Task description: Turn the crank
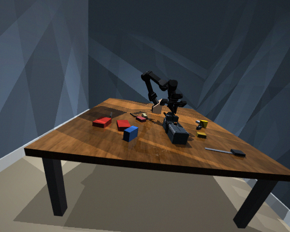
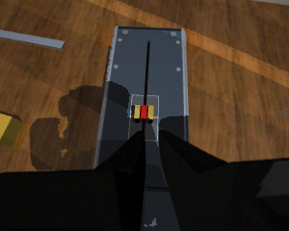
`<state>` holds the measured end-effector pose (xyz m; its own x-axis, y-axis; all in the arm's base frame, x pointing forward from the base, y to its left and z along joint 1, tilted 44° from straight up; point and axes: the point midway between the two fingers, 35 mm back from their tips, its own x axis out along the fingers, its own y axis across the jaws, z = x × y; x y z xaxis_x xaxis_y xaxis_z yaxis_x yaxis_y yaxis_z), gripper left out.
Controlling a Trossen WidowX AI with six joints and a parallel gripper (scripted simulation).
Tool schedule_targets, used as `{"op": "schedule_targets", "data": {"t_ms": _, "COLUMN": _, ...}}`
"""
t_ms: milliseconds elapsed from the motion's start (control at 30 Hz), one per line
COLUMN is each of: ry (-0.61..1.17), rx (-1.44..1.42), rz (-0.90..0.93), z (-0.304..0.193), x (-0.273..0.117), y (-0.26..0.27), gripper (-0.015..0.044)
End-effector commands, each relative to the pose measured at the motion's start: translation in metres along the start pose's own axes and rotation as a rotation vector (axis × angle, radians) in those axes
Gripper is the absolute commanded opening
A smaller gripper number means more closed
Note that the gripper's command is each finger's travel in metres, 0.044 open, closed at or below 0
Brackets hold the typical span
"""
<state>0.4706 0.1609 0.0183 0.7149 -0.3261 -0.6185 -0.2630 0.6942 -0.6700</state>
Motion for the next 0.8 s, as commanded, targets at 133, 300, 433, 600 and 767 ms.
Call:
{"op": "schedule_targets", "data": {"t_ms": 133, "ry": 0.0, "rx": 0.0, "rz": 0.0, "z": 0.0, "x": 0.0, "y": 0.0, "gripper": 0.0}}
{"op": "schedule_targets", "data": {"t_ms": 300, "ry": 0.0, "rx": 0.0, "rz": 0.001, "z": 0.0, "x": 0.0, "y": 0.0001, "gripper": 0.0}}
{"op": "schedule_targets", "data": {"t_ms": 433, "ry": 0.0, "rx": 0.0, "rz": 0.001, "z": 0.0, "x": 0.0, "y": 0.0001, "gripper": 0.0}}
{"op": "schedule_targets", "data": {"t_ms": 600, "ry": 0.0, "rx": 0.0, "rz": 0.001, "z": 0.0, "x": 0.0, "y": 0.0001, "gripper": 0.0053}}
{"op": "schedule_targets", "data": {"t_ms": 767, "ry": 0.0, "rx": 0.0, "rz": 0.001, "z": 0.0, "x": 0.0, "y": 0.0001, "gripper": 0.0184}}
